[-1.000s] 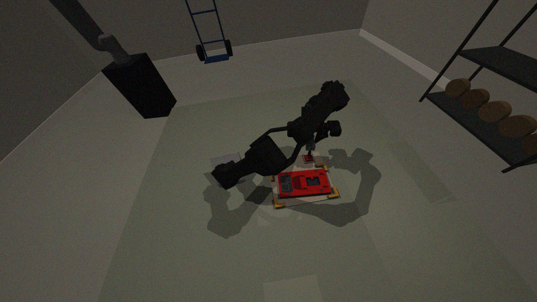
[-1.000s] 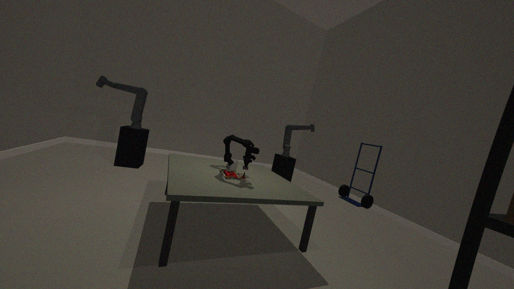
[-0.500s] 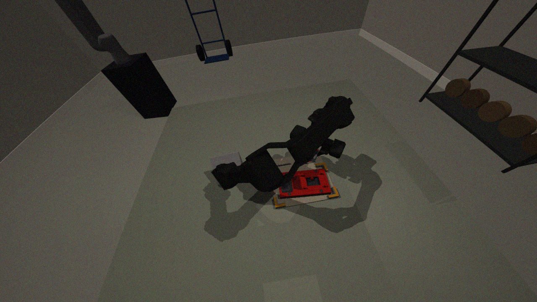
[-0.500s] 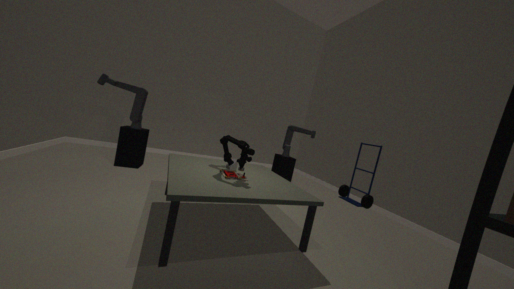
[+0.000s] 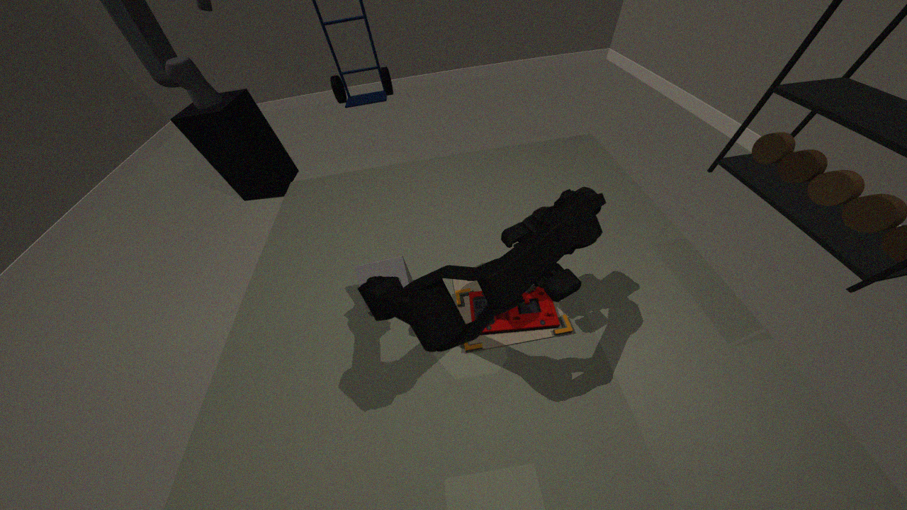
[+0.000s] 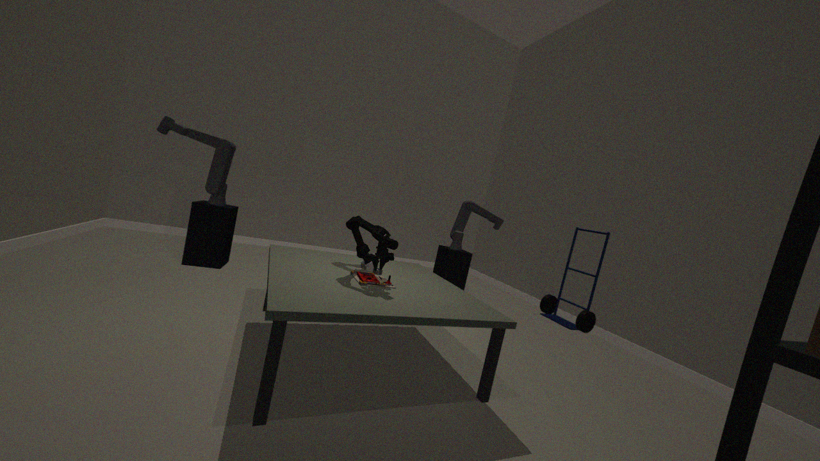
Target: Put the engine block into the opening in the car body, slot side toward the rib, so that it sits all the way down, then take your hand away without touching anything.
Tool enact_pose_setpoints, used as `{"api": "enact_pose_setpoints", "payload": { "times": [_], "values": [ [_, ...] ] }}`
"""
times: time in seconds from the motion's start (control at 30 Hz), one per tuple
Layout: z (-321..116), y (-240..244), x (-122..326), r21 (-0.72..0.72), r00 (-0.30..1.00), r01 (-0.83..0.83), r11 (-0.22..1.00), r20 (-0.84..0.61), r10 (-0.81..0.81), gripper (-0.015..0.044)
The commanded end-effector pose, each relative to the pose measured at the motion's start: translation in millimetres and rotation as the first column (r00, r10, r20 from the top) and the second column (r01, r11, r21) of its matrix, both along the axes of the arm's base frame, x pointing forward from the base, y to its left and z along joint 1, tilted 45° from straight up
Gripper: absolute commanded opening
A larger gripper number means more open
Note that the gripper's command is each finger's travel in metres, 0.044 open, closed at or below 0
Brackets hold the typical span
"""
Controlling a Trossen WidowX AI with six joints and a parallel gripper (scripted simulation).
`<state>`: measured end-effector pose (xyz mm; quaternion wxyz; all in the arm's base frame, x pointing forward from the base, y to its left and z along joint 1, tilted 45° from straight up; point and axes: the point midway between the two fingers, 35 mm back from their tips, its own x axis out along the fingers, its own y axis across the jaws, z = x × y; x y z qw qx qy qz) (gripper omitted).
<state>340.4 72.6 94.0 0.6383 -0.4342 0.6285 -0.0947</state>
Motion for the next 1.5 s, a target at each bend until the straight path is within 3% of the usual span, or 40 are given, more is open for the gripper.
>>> {"api": "enact_pose_setpoints", "payload": {
  "times": [0.0, 0.33, 0.53, 1.47],
  "values": [
    [3.4, -13.4, -1.3, 0.017, 0.991, 0.097, 0.995, 0.087, -0.099, 0.0000],
    [12.9, -38.6, -3.5, 0.098, 0.913, 0.291, 0.952, 0.270, -0.307, 0.0000],
    [12.8, -38.8, -3.5, 0.115, 0.894, 0.317, 0.941, 0.295, -0.338, 0.0157],
    [13.7, -39.2, -3.0, 0.095, 0.916, 0.285, 0.954, 0.264, -0.301, 0.0159]
  ]
}}
